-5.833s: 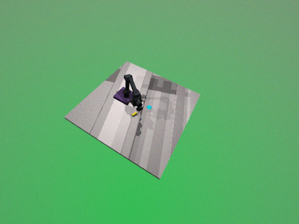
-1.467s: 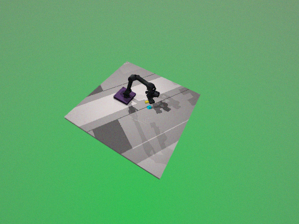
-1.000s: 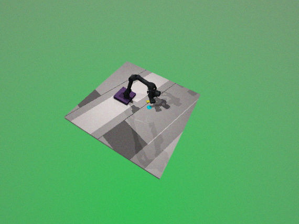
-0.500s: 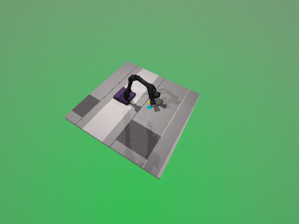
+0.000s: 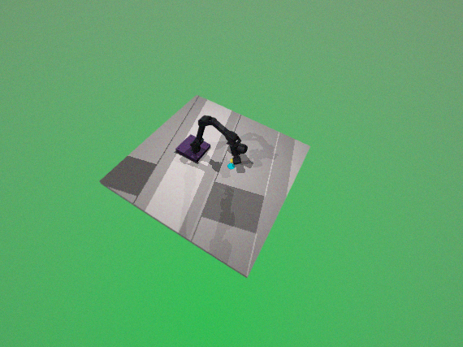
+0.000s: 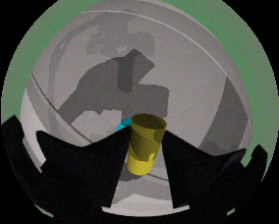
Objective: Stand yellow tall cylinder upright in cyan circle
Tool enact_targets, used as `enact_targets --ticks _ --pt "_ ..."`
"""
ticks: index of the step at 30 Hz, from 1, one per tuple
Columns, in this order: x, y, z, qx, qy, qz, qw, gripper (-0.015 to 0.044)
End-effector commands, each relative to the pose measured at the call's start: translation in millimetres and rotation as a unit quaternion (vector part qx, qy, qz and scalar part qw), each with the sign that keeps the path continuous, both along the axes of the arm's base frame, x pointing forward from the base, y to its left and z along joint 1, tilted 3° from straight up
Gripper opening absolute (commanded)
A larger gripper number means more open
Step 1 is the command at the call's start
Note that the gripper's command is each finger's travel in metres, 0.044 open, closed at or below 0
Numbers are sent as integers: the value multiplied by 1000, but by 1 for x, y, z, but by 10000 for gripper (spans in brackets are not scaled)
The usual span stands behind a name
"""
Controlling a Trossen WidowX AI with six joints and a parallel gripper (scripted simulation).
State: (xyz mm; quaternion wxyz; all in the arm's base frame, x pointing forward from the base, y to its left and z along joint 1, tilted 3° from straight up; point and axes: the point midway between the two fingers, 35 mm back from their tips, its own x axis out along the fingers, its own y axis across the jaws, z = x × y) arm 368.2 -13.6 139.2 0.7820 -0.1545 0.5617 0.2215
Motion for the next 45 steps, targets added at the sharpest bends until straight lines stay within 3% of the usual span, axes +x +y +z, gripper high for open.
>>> enact_targets --ticks 1,45 --pt "4 -1 -2 11 -13 -9 1000 105" --pt "33 -12 -16 105 -133 -60 984 105"
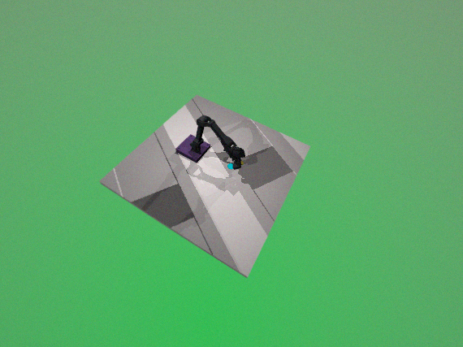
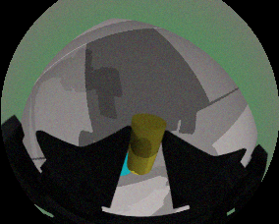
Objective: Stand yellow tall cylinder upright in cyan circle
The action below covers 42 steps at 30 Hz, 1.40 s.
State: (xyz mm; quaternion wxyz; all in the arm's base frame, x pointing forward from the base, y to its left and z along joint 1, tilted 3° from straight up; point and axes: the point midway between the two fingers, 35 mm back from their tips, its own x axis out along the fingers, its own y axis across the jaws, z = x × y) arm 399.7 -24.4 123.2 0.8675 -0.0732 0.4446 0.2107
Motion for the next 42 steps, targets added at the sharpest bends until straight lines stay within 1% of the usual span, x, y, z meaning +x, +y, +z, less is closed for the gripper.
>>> enact_targets --ticks 1,42 --pt "2 -2 0 11 -13 -5 1000 105" --pt "10 -13 -1 86 -122 -24 988 105"
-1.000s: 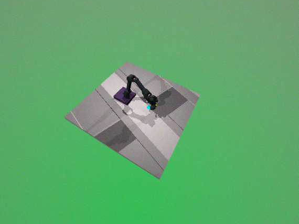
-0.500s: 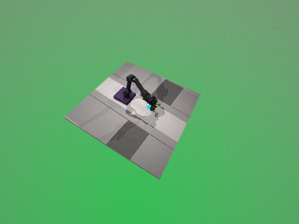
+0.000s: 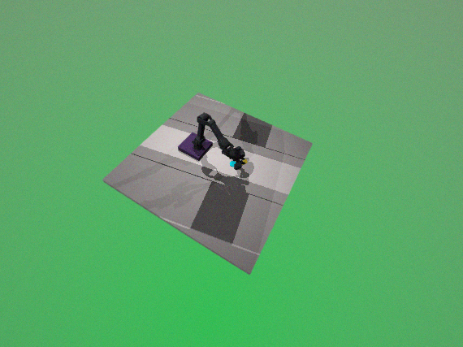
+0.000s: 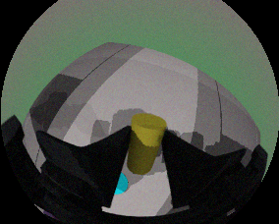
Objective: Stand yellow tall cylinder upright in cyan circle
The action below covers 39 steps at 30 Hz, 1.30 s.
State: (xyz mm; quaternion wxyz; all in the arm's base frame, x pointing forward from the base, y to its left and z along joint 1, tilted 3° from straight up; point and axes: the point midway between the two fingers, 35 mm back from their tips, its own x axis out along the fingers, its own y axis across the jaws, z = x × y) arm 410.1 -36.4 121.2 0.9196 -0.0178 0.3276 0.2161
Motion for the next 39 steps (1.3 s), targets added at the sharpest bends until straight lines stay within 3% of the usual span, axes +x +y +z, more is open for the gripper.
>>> enact_targets --ticks 1,39 --pt "0 -2 1 9 -13 -2 1000 105" --pt "-11 -9 7 63 -109 4 992 105"
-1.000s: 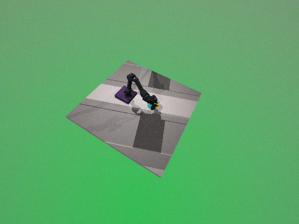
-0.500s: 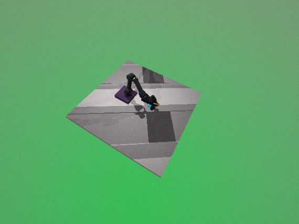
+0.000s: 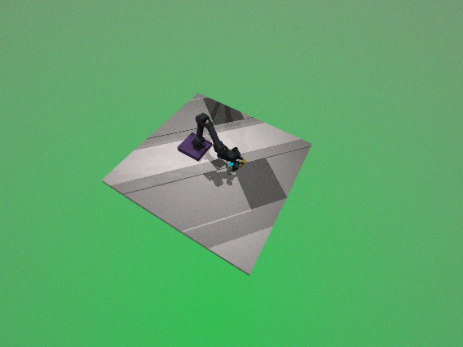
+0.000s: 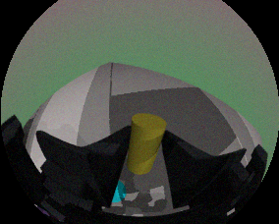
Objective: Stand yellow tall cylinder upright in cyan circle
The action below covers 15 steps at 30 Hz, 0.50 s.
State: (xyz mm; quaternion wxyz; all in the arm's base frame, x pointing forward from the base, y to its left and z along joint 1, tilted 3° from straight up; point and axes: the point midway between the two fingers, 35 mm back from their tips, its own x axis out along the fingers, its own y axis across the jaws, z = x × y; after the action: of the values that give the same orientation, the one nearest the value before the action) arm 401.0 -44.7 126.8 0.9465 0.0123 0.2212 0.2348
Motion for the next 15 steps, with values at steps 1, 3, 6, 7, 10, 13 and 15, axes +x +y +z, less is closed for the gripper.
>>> enact_targets --ticks 1,3,6,7,10,13,15 --pt "-2 -1 2 7 -12 1 1000 105" --pt "-3 -1 2 9 -17 2 1000 105" --pt "-5 -2 3 13 -24 4 1000 105" --pt "-6 -2 3 14 -26 4 1000 105" --pt "-7 -2 4 17 -33 6 999 105" --pt "-9 -2 4 20 -41 7 999 105" --pt "-11 -2 5 22 -45 8 999 105"
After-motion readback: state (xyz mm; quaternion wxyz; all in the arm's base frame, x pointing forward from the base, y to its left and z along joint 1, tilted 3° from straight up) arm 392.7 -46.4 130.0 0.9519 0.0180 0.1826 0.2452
